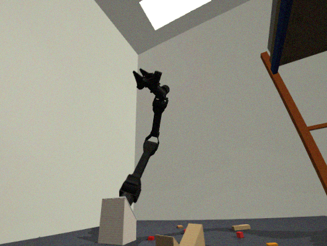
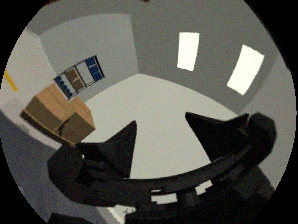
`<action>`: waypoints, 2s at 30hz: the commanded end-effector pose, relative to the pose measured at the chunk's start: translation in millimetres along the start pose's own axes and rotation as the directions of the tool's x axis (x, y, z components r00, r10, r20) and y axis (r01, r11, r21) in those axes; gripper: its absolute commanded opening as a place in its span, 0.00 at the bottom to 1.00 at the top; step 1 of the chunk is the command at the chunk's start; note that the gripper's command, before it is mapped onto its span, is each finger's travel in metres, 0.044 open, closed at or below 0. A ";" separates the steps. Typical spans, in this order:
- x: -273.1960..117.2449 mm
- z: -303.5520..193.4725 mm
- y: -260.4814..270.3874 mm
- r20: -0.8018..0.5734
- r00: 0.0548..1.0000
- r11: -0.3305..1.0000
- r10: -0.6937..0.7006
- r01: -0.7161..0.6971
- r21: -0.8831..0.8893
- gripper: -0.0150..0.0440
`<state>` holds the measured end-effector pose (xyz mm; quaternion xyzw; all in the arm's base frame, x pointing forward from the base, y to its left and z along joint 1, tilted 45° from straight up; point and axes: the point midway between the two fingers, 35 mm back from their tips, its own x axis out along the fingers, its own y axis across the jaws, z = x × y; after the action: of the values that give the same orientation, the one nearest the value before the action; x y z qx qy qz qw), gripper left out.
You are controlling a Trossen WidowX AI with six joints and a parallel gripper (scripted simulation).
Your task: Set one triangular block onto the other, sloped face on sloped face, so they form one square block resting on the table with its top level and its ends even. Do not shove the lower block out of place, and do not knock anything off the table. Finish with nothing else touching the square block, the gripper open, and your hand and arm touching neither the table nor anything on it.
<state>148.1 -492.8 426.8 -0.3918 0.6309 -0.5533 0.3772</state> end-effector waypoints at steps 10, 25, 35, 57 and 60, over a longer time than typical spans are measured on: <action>-16.3 90.9 116.0 0.291 0.927 0.860 0.237 -0.340 0.381 0.49; -114.5 155.2 324.5 0.459 0.518 0.030 0.722 -0.687 0.726 0.25; -204.9 133.5 437.8 0.329 0.141 -0.293 0.934 -0.224 0.929 0.25; -394.3 -19.2 549.3 -0.224 -0.597 0.625 0.771 0.775 0.086 0.25; -395.0 -20.0 549.3 -0.226 -0.599 0.627 0.768 0.775 0.077 0.25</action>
<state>260.7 -101.1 -99.3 0.6485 0.1932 -0.6794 -0.2838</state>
